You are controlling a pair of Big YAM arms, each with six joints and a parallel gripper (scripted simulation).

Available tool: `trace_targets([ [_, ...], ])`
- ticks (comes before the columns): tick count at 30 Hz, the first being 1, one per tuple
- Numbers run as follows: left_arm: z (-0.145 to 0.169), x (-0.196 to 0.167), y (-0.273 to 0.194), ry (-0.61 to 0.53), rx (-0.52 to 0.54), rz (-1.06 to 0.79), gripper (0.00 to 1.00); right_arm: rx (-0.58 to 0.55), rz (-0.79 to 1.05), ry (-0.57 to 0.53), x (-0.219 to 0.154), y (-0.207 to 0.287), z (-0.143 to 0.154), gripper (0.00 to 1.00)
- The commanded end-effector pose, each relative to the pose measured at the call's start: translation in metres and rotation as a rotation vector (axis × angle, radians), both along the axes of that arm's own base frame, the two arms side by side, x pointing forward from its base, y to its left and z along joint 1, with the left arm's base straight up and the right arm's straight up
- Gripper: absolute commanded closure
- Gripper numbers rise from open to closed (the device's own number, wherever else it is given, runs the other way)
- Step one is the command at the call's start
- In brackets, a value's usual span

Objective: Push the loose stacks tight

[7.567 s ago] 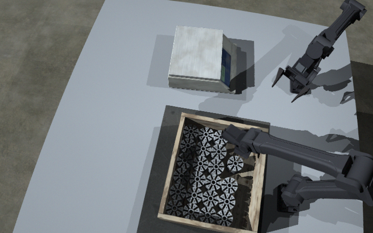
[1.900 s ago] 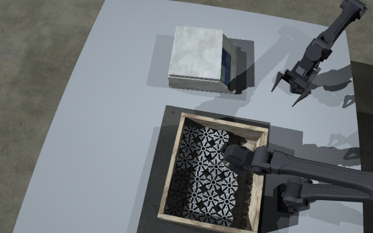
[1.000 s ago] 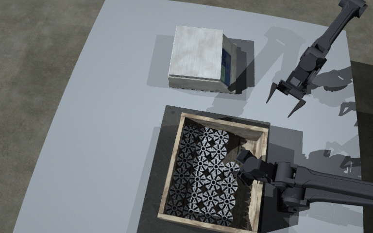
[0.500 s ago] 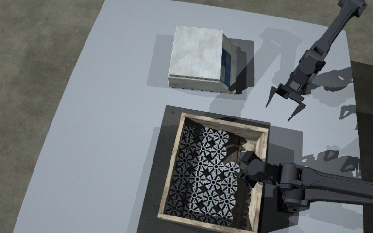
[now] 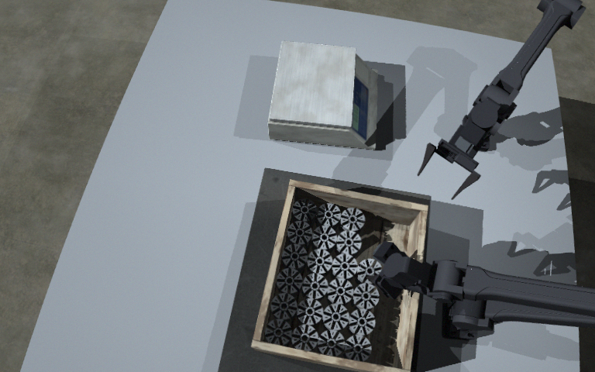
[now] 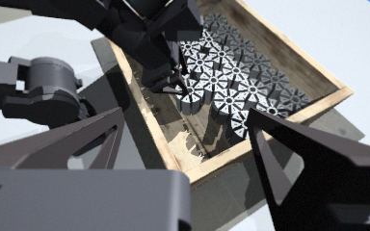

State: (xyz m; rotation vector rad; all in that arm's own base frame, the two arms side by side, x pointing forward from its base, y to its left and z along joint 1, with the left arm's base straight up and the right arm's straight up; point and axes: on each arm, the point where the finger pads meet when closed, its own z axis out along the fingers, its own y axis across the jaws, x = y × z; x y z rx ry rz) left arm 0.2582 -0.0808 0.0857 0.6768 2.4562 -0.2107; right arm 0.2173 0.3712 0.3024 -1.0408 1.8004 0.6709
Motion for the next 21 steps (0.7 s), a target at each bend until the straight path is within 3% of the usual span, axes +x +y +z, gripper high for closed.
trace_targets([
  [1, 0.013, 0.015, -0.006, -0.039, -0.012, 0.0, 0.4, 0.07, -0.005, -0.026, 0.007, 0.021, 0.039, 0.0],
  [21, 0.013, 0.015, -0.007, -0.039, -0.013, -0.001, 0.4, 0.051, -0.018, -0.014, 0.017, 0.035, 0.022, 0.0],
])
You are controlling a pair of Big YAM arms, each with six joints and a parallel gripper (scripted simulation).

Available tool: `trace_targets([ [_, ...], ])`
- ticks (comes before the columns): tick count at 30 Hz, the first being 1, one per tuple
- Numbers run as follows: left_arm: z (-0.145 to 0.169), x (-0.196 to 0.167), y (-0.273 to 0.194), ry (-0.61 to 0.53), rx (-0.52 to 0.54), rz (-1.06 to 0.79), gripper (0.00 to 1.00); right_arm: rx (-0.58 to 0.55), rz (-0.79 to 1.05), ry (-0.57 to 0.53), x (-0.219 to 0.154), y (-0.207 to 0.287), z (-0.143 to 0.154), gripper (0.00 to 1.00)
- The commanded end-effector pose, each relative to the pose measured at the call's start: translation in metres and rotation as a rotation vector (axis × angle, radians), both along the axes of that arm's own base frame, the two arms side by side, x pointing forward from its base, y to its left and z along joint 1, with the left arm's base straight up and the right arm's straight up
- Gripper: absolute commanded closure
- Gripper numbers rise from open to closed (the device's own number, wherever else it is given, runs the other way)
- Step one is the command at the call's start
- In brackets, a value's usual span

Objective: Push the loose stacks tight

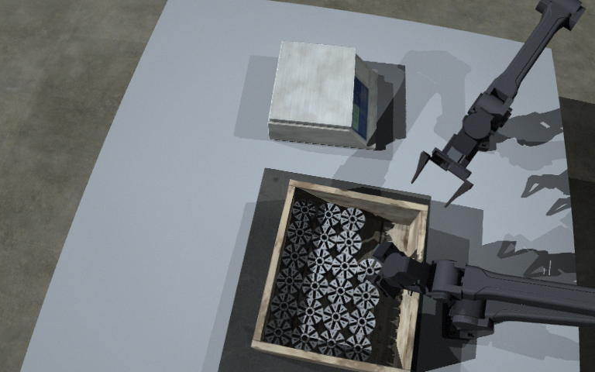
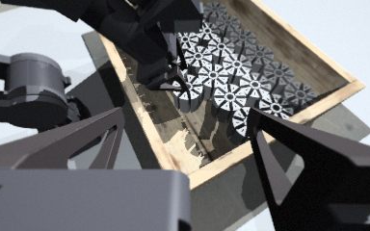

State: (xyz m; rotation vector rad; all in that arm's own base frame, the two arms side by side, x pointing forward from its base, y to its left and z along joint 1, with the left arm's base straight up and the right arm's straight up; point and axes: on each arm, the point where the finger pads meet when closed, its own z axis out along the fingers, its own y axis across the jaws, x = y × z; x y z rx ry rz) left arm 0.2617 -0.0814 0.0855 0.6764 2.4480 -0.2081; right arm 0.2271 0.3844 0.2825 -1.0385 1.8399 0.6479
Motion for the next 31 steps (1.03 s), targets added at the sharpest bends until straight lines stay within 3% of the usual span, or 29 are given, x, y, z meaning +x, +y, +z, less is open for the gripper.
trace_targets([
  [1, 0.0133, 0.0118, -0.0059, -0.031, -0.012, 0.0, 0.4, 0.079, 0.0, -0.034, 0.0076, 0.0228, 0.0413, 0.0],
  [31, 0.0134, 0.0118, -0.0059, -0.031, -0.012, 0.0, 0.4, 0.078, -0.002, -0.035, 0.011, 0.0275, 0.0372, 0.0],
])
